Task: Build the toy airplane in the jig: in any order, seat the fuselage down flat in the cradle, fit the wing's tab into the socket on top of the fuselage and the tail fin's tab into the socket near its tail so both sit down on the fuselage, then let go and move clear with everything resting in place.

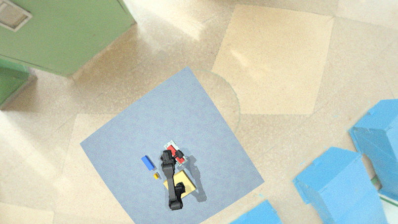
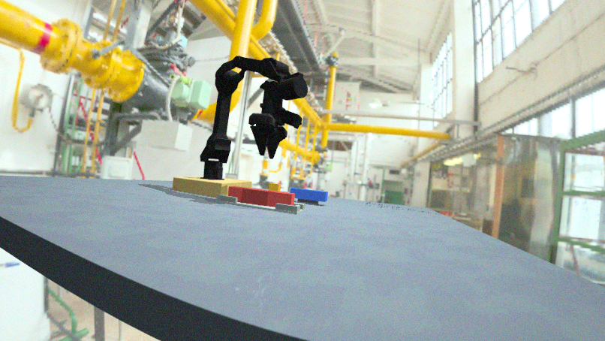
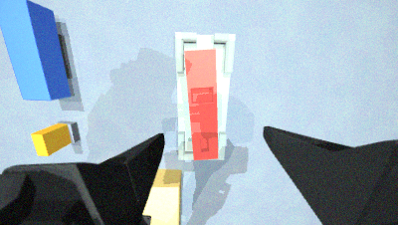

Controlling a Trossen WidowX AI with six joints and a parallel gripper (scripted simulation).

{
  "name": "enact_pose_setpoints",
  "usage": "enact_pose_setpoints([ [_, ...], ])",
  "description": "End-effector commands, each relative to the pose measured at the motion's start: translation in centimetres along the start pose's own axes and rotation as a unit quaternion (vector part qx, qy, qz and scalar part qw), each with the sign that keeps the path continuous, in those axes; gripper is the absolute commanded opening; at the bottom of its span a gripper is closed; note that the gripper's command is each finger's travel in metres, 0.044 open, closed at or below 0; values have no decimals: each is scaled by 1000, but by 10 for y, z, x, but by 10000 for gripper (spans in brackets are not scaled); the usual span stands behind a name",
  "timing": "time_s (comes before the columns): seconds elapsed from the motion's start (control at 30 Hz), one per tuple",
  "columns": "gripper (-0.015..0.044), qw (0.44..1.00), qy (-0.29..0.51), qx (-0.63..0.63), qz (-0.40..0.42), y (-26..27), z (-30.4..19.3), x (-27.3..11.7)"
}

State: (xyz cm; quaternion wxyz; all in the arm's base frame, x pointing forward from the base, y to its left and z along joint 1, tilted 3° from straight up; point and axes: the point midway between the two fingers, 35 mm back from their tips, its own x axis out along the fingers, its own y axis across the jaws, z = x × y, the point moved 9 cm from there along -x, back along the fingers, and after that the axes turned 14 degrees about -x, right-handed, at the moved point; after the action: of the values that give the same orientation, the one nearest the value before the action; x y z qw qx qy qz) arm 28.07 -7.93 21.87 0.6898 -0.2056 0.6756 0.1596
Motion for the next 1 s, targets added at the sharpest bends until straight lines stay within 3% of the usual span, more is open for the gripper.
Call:
enact_pose_setpoints([
  [0.0, 440, 1000, 6, 28, 5, -1, 1, 0],
  [0.27, 440, 998, 1, 61, 2, 10, 19, 0],
  [0.57, 440, 998, -10, 64, 9, 112, 115, 7],
  [0.77, 440, 998, -1, 58, 15, 205, 152, 15],
  [0.97, 440, 998, 0, 57, 16, 216, 154, 16],
])
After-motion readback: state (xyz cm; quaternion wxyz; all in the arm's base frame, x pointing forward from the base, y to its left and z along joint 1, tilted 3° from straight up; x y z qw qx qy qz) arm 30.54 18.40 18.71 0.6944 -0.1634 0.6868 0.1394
